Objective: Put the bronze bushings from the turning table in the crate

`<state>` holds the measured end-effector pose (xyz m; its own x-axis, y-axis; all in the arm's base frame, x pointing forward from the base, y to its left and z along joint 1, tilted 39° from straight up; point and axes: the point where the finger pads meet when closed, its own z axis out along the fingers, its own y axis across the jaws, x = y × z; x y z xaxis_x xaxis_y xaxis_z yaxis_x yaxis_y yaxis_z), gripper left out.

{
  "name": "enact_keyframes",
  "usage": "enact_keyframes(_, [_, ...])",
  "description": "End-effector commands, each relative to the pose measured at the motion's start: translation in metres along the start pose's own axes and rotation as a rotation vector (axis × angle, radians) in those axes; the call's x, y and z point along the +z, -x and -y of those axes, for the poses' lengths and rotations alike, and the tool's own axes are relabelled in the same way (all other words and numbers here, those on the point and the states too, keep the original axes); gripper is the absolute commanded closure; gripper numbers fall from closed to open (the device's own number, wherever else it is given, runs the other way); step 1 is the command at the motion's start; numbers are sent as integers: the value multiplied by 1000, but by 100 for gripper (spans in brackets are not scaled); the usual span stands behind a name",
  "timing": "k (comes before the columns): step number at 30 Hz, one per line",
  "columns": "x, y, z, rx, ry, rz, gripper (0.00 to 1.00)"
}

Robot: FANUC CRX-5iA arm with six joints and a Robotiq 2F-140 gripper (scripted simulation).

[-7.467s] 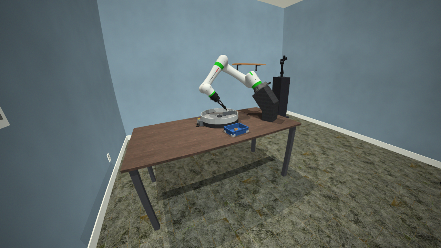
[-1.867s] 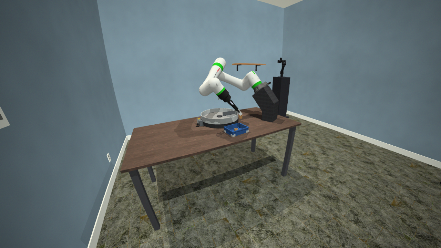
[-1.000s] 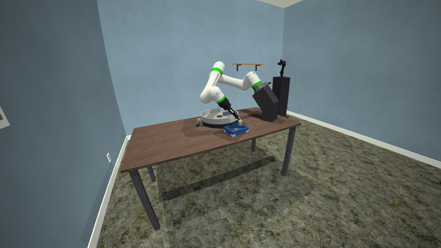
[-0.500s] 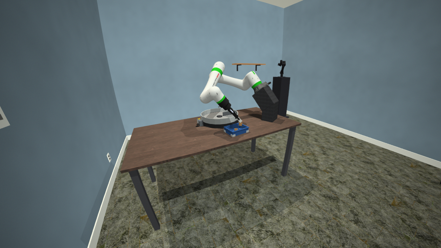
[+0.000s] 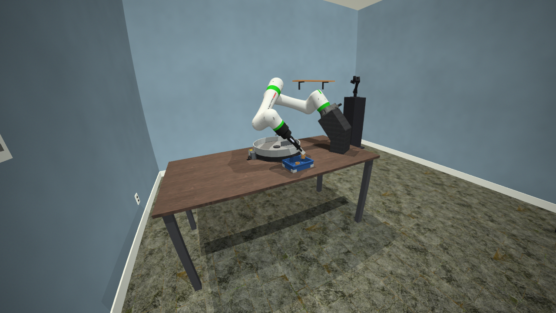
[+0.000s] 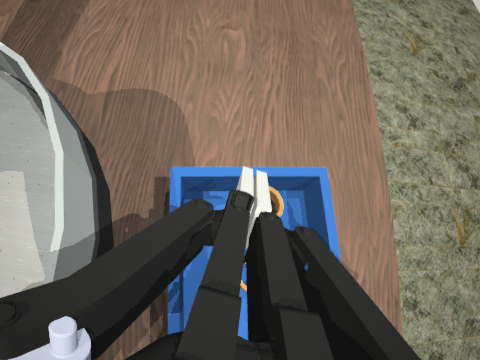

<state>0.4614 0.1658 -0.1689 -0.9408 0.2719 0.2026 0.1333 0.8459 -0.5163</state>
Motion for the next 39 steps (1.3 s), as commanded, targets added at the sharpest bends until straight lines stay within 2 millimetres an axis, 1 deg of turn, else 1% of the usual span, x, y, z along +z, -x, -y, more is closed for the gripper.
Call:
enact_keyframes(1, [0,0,0,0,0,0,100])
enact_keyframes(14, [3,2,0,0,0,0,100])
enact_keyframes(39, [30,25,-1,0,0,0,100])
